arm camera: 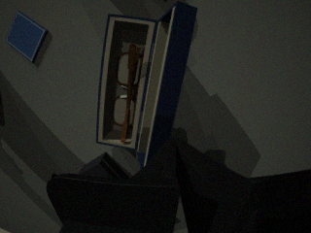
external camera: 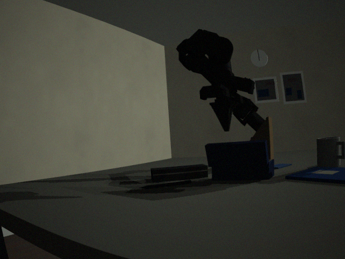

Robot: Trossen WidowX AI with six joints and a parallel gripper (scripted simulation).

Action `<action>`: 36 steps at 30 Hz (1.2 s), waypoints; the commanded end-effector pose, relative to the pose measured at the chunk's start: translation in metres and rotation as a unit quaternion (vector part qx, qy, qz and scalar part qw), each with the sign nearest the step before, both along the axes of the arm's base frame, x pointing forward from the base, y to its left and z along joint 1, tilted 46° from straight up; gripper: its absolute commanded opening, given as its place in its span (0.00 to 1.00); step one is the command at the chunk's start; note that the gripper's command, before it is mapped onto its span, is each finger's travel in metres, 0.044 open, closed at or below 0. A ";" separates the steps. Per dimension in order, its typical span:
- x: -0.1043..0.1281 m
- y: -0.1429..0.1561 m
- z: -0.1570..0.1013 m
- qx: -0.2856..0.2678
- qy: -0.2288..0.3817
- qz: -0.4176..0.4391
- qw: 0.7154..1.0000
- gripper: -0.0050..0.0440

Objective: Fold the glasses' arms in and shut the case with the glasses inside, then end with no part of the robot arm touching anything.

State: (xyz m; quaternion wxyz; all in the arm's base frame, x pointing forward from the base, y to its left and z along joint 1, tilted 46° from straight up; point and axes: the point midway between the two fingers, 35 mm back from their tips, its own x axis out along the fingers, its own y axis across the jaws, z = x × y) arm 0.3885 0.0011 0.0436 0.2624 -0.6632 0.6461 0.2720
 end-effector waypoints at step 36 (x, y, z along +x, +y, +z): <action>0.029 0.006 -0.012 -0.009 0.404 0.392 0.827 0.10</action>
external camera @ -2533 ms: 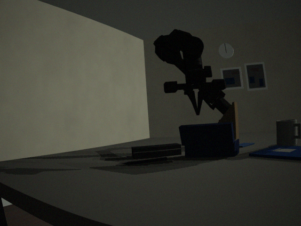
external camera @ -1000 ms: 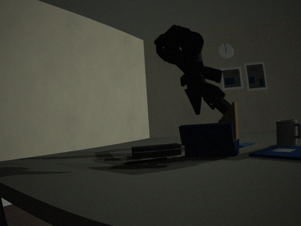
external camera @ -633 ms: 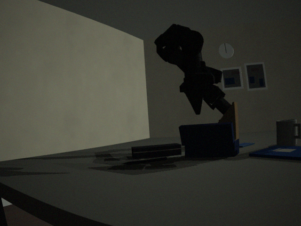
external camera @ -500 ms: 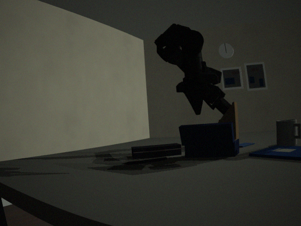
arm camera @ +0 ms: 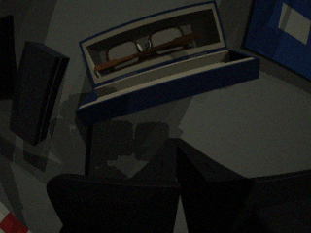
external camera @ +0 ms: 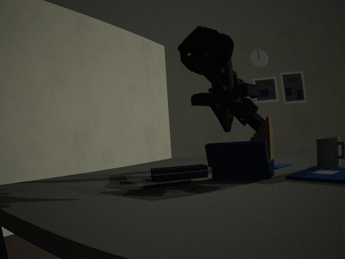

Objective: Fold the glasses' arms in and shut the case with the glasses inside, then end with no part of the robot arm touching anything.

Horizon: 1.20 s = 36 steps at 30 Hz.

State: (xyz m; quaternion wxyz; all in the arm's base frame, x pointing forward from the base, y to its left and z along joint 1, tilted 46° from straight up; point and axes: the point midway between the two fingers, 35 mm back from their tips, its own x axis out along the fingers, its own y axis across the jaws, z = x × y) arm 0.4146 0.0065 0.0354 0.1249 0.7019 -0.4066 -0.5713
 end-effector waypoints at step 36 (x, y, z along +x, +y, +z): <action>0.000 -0.032 -0.041 -0.003 0.113 0.107 0.988 0.10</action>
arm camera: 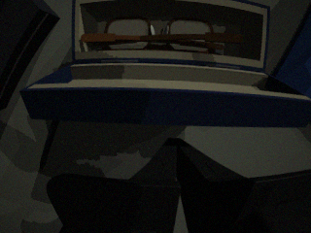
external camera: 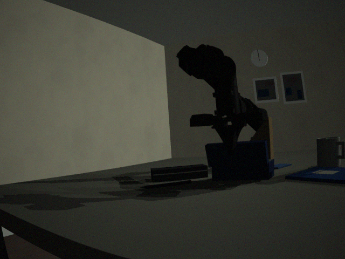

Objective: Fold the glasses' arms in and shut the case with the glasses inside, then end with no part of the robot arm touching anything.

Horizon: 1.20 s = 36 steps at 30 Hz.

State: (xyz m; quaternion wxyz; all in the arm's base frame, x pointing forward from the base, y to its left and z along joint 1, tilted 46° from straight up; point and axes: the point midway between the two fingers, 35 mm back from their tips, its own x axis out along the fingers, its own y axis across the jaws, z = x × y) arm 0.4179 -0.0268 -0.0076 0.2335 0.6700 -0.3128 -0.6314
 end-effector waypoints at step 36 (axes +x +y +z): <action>-0.032 0.010 0.006 -0.001 -0.003 0.000 1.000 0.10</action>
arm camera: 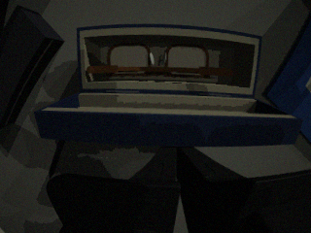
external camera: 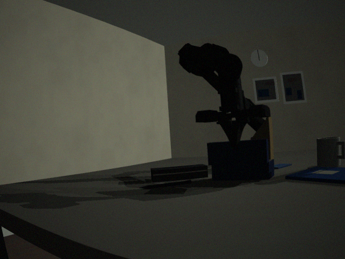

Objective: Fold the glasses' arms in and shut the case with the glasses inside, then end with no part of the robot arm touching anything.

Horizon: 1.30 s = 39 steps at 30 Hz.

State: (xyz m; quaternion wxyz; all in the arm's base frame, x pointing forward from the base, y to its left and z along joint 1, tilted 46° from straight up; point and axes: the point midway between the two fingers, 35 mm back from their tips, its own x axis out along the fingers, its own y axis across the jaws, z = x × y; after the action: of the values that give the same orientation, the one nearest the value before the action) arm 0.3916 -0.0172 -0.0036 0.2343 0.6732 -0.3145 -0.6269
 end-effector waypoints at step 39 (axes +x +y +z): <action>-0.039 0.002 -0.003 0.002 0.002 -0.001 1.000 0.10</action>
State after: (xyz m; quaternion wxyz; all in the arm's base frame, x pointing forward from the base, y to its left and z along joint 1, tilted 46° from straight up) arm 0.3584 -0.0127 -0.0049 0.2345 0.6744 -0.3126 -0.6264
